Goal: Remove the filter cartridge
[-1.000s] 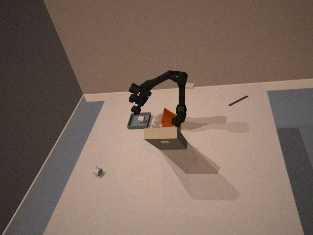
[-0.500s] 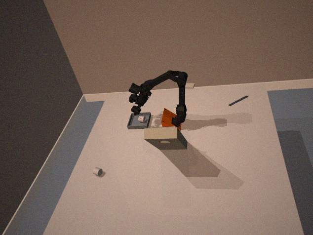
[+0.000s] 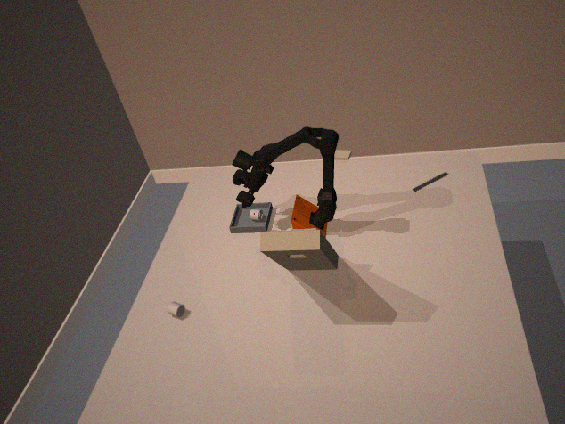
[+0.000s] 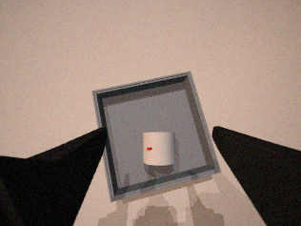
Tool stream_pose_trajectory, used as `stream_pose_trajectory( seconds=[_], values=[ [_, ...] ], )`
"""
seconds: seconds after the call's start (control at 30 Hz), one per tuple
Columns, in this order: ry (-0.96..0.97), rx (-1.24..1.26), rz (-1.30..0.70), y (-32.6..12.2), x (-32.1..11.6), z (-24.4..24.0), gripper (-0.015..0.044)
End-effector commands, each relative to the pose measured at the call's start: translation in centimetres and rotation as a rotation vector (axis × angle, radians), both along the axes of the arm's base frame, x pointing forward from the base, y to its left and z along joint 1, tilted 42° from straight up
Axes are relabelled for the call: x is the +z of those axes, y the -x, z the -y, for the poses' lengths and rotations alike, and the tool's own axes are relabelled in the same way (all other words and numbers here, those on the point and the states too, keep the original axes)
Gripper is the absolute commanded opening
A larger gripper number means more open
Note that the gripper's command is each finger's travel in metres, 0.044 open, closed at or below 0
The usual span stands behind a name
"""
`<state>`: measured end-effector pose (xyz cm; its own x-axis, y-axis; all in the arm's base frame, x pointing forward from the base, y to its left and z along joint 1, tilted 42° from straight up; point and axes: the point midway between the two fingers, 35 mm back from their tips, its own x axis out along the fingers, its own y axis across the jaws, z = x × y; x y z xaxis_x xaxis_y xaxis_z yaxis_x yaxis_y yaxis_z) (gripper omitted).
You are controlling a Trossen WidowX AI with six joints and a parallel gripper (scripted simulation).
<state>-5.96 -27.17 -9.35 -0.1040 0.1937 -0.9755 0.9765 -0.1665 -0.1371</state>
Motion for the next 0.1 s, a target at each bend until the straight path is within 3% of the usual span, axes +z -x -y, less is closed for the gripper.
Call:
stream_pose_trajectory(
  seconds=[0.0, 0.07],
  values=[
    [0.001, 0.001, 0.000, 0.00, -0.03, 0.02, 0.0440],
    [0.001, 0.001, 0.000, 0.00, -0.03, 0.02, 0.0440]
  ],
)
